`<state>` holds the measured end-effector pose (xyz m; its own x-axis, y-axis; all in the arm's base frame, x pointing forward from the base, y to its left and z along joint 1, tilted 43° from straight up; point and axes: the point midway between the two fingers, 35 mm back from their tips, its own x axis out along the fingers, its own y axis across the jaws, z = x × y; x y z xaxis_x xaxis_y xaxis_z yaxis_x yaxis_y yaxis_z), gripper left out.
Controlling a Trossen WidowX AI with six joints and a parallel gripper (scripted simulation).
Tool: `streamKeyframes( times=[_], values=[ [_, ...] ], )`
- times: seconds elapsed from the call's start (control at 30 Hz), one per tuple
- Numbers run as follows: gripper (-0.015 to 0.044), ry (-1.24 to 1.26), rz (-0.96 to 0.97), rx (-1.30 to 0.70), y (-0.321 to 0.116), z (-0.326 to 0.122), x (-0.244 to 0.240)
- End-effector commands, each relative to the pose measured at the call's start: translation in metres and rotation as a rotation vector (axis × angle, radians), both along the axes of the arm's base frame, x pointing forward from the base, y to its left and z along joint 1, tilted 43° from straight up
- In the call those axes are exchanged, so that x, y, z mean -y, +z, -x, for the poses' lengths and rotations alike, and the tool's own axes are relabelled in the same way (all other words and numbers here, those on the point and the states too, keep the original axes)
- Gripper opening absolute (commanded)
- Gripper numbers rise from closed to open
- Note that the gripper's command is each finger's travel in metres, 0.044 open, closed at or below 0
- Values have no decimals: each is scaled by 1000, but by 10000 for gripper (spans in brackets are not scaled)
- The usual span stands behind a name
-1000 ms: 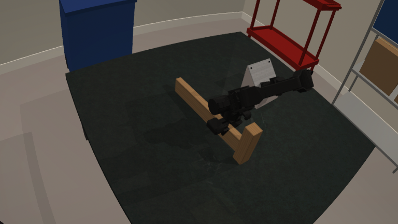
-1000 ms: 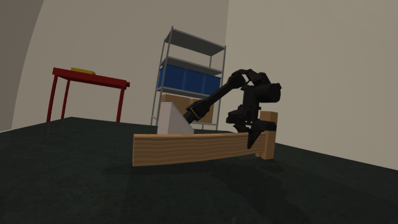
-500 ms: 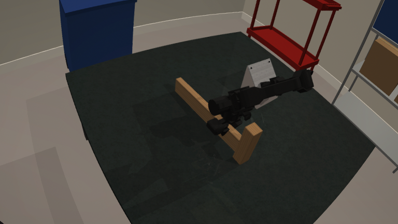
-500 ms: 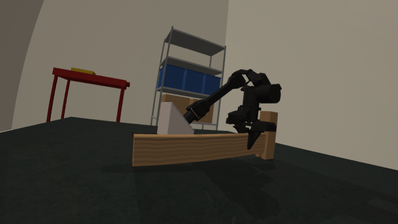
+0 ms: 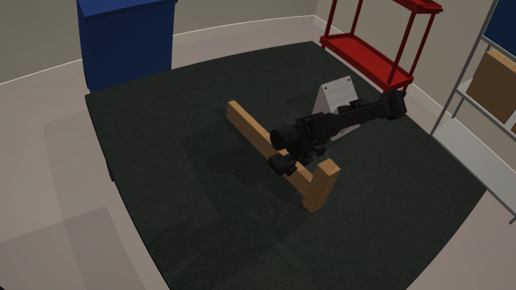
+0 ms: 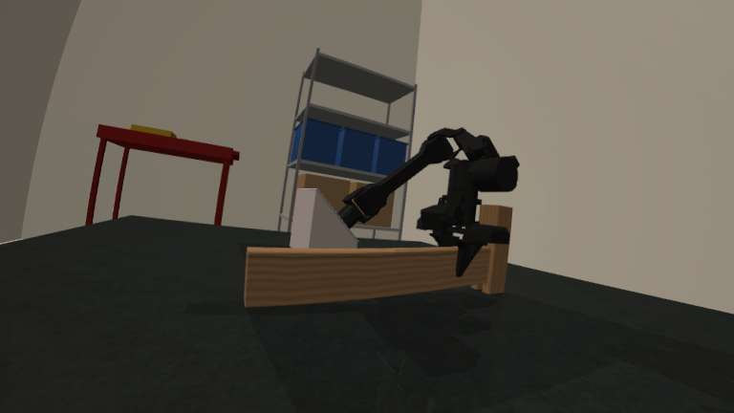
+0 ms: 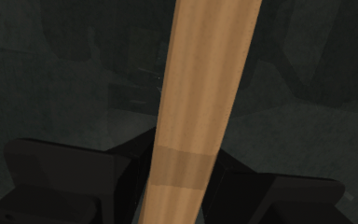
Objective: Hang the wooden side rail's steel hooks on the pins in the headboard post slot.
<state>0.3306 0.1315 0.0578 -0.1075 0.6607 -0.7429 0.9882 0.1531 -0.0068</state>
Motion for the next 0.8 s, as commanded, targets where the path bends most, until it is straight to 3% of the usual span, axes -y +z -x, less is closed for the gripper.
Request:
streamKeyframes(
  times=[0.0,0.77],
  values=[
    [0,-3,-12,6,1,-1,-1],
    [0,-3,-12,6,-1,-1,-3]
  ],
)
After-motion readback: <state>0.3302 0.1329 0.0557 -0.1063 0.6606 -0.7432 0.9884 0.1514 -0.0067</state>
